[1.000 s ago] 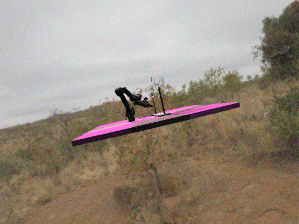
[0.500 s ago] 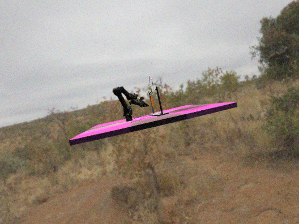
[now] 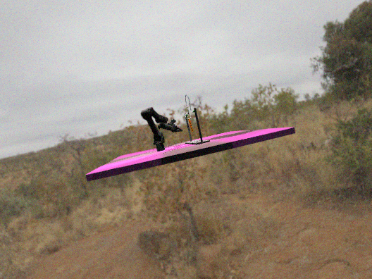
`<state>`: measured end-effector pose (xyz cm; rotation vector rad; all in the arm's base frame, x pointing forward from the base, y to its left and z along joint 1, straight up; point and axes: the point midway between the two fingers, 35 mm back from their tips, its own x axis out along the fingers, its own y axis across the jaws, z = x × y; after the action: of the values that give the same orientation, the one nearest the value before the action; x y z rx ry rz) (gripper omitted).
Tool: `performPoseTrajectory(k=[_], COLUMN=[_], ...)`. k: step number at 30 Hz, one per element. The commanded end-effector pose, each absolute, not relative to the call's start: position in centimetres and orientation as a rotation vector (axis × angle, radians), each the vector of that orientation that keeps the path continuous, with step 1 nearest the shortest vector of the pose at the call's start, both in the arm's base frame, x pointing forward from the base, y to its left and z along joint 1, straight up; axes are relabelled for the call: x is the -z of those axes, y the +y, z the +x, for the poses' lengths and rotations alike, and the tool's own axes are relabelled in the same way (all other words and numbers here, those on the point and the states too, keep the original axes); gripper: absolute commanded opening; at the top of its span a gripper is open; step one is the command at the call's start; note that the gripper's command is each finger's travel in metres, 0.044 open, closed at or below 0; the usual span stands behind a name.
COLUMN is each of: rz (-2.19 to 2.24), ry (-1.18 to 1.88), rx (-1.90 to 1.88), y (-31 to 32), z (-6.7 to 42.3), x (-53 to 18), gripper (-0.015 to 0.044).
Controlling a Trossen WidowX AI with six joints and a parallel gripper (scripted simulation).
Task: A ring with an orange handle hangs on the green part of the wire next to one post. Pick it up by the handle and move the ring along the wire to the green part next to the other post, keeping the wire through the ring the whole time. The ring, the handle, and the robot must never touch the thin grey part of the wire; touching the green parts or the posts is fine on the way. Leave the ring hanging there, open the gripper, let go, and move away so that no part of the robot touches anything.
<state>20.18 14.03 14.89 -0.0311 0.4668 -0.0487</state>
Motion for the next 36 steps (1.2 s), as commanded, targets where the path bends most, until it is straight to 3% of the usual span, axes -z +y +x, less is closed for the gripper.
performPoseTrajectory(k=[1,14,25,36], rz=[-0.025,-0.025,-0.03,-0.03], ry=[0.463,0.463,0.465,0.465], rx=[0.05,0.05,0.048,0.048], y=[14.0,14.0,14.3,14.3], z=[20.1,20.1,15.7,15.7], x=[-15.1,-15.1,-17.3,-17.3], gripper=[0.016,0.016,0.044,0.044])
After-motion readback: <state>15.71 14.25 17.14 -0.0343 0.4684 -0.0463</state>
